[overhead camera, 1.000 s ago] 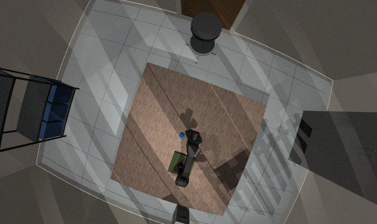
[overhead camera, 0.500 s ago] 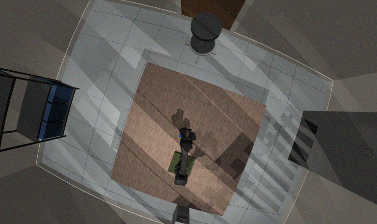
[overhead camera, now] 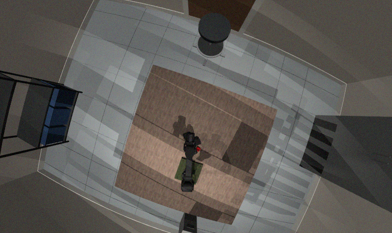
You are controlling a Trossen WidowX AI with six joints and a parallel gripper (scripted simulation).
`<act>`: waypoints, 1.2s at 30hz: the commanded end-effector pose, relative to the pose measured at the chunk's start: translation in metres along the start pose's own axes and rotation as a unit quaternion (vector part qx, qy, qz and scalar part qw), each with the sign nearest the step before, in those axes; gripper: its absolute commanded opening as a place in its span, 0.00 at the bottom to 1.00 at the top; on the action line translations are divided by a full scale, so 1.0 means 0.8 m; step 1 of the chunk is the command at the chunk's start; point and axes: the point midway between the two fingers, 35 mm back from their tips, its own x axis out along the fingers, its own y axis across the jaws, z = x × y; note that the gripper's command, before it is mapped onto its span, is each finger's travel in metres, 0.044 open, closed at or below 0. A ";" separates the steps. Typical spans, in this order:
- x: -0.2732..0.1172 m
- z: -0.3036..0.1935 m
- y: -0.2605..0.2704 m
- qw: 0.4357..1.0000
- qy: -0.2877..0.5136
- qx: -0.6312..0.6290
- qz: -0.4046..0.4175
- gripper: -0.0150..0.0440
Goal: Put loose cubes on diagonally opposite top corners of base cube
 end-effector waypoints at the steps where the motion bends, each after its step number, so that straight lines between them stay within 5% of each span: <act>1: 0.001 0.000 0.000 1.000 -0.002 0.001 -0.001 0.43; 36: 0.036 0.000 0.000 1.000 -0.002 0.001 -0.001 0.43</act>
